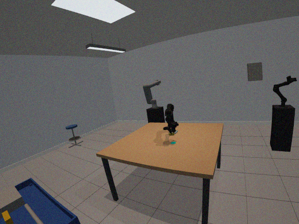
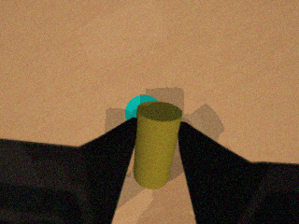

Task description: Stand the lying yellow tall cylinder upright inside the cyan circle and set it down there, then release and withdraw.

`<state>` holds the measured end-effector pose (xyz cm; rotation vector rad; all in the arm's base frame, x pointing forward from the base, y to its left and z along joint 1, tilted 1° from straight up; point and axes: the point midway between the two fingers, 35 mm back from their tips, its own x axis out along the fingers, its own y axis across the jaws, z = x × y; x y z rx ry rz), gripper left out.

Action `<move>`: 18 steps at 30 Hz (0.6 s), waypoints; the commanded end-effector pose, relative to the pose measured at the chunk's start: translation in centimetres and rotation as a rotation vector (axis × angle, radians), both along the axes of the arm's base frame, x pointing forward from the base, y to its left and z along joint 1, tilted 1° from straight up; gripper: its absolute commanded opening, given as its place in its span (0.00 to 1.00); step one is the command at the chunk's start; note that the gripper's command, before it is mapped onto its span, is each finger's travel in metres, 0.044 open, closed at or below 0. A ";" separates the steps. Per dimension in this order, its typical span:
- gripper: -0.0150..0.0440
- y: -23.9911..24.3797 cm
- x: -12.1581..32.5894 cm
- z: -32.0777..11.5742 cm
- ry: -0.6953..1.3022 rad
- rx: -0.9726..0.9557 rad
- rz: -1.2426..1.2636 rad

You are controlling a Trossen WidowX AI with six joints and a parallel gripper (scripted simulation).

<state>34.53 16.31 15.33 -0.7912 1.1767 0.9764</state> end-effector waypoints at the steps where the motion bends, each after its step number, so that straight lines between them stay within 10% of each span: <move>1: 0.43 0.1 0.2 0.1 -0.014 0.032 -0.016; 18: 0.43 0.5 1.4 -0.7 -0.052 0.149 -0.064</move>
